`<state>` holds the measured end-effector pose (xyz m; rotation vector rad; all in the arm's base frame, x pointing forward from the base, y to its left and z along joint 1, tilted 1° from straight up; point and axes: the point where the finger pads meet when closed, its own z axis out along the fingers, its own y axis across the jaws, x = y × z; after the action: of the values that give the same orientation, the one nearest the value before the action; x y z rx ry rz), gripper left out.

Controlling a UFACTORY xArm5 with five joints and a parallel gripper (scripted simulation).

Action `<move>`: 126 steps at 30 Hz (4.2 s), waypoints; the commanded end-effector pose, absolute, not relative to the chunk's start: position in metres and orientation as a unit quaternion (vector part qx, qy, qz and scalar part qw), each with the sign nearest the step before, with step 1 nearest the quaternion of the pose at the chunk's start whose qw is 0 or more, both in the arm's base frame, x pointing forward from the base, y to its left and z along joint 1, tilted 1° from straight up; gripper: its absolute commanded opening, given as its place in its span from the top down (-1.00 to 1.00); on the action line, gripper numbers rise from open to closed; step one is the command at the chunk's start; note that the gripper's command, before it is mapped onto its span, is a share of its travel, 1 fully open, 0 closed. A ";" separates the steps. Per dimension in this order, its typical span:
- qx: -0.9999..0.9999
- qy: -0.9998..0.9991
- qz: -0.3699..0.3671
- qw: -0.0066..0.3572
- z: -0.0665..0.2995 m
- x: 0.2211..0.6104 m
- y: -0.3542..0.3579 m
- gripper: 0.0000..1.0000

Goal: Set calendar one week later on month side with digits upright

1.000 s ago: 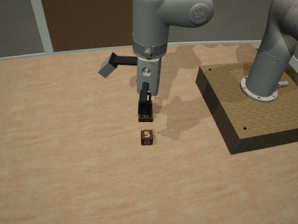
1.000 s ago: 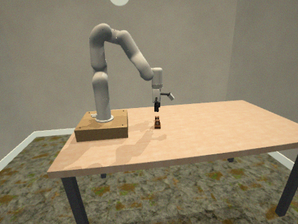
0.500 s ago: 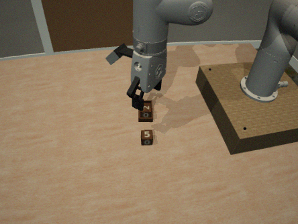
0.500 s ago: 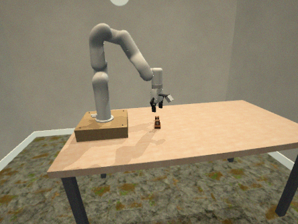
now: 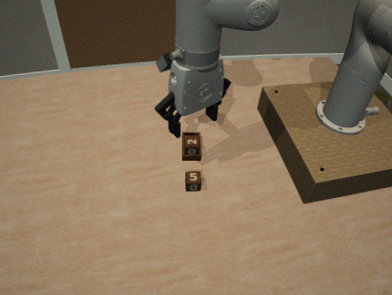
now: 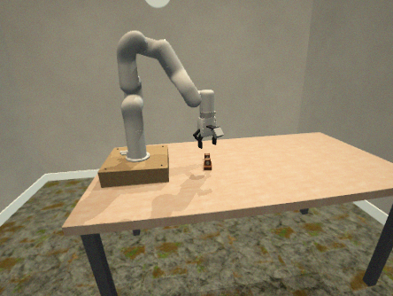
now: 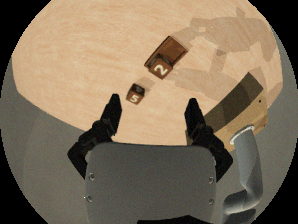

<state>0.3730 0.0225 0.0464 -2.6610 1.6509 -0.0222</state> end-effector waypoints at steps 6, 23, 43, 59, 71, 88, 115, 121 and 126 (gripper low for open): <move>-0.770 0.638 -0.008 0.007 0.047 0.373 0.015 -1.00; -0.662 0.749 -0.007 0.008 0.047 0.370 0.007 -1.00; -0.661 0.750 -0.007 0.008 0.047 0.370 0.007 0.01; -0.661 0.750 -0.007 0.008 0.047 0.370 0.007 0.01; -0.661 0.750 -0.007 0.008 0.045 0.370 0.006 0.01; -0.661 0.750 -0.007 0.008 0.028 0.371 0.006 0.01; -0.661 0.750 -0.007 0.008 -0.002 0.371 0.005 0.01; -0.661 0.750 -0.007 0.008 -0.004 0.371 0.005 0.01; -0.661 0.750 -0.007 0.008 -0.004 0.371 0.005 0.01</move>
<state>0.3702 0.0050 -0.0047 -2.0682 2.3459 -0.0190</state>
